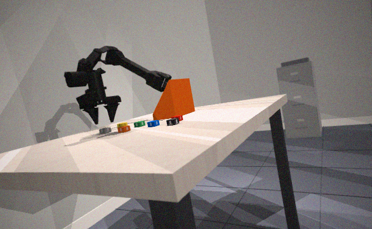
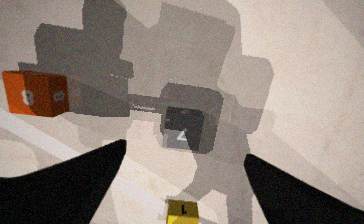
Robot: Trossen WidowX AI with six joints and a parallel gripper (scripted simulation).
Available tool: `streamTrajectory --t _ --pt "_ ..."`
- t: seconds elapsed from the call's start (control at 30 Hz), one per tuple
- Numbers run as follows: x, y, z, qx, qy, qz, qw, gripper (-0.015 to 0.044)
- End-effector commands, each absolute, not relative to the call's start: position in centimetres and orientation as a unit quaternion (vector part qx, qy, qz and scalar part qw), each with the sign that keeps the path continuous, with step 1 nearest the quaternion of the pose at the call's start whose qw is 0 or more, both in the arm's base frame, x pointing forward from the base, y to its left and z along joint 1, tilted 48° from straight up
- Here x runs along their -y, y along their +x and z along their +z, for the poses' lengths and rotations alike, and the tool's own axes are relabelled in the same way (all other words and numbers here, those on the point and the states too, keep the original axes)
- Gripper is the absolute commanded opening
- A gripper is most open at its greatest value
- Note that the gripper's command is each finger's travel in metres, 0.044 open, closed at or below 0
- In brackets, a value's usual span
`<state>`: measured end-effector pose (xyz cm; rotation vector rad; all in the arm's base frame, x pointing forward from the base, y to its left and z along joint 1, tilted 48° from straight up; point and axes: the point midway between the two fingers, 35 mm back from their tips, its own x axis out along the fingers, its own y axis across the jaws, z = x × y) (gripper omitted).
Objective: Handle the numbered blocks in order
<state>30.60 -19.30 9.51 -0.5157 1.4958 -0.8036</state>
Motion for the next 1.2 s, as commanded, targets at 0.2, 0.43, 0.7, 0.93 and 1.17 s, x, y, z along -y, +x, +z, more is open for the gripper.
streamTrajectory --t 0.2,0.43,0.7,0.93,1.17 --pt "20.6 30.3 8.3 -0.656 -0.227 -0.351 0.629 0.0400" --pt "21.4 30.1 7.5 -0.656 -0.228 -0.351 0.629 0.0400" --pt "21.5 30.1 7.5 -0.656 -0.228 -0.351 0.629 0.0242" --pt "21.5 30.1 7.5 -0.656 -0.228 -0.351 0.629 0.0120" --pt "21.5 30.1 7.5 -0.656 -0.228 -0.351 0.629 0.0120"
